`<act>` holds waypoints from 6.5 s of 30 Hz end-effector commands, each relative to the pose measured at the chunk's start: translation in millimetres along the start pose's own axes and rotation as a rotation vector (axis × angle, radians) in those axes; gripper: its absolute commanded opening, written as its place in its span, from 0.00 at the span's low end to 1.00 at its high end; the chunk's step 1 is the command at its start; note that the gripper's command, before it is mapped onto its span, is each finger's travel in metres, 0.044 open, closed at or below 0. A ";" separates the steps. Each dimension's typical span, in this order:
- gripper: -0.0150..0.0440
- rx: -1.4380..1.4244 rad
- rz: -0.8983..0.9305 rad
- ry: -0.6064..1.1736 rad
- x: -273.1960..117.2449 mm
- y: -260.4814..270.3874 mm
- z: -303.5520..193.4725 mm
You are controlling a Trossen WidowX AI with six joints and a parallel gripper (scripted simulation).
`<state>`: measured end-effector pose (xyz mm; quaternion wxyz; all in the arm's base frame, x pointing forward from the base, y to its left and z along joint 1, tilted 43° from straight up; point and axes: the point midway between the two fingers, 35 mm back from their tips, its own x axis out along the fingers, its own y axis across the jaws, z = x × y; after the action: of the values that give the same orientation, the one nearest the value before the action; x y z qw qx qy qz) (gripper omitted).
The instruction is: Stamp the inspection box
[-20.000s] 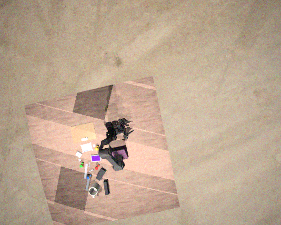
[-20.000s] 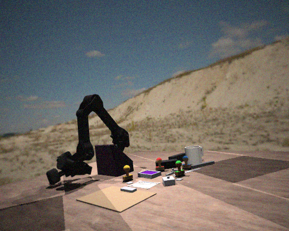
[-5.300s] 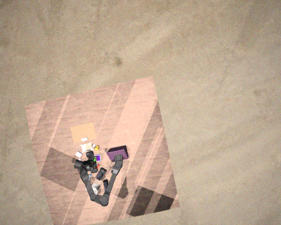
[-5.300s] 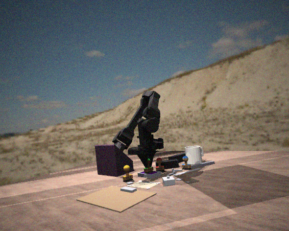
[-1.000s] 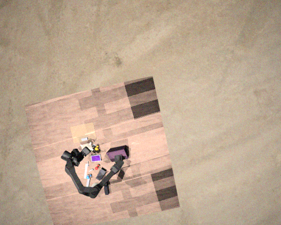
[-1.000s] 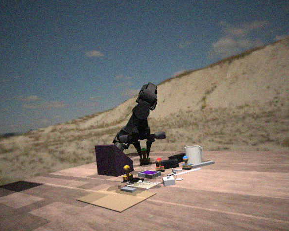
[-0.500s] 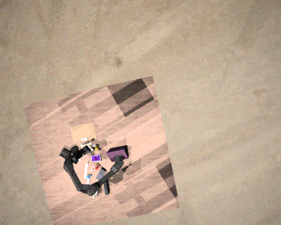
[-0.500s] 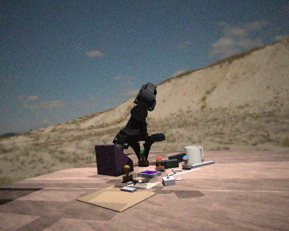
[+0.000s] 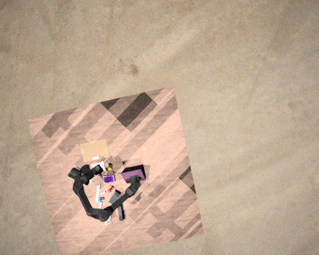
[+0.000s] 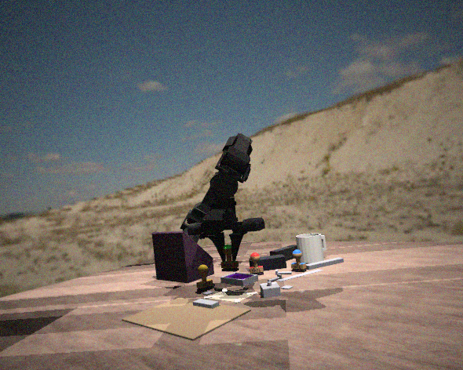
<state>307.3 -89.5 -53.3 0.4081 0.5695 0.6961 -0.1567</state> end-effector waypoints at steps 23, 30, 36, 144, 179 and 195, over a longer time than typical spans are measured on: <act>0.25 0.004 0.002 -0.001 18.1 0.9 0.2; 0.25 0.004 0.002 -0.001 22.7 1.0 0.2; 0.25 0.004 0.001 -0.001 26.7 1.1 0.1; 0.25 0.003 0.001 -0.003 60.6 0.5 -1.9; 0.25 0.003 0.001 -0.003 61.5 0.5 -2.0; 0.25 0.004 0.001 -0.003 54.0 0.4 -1.8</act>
<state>305.7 -50.9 -94.1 0.4069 0.5707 0.6951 -0.1599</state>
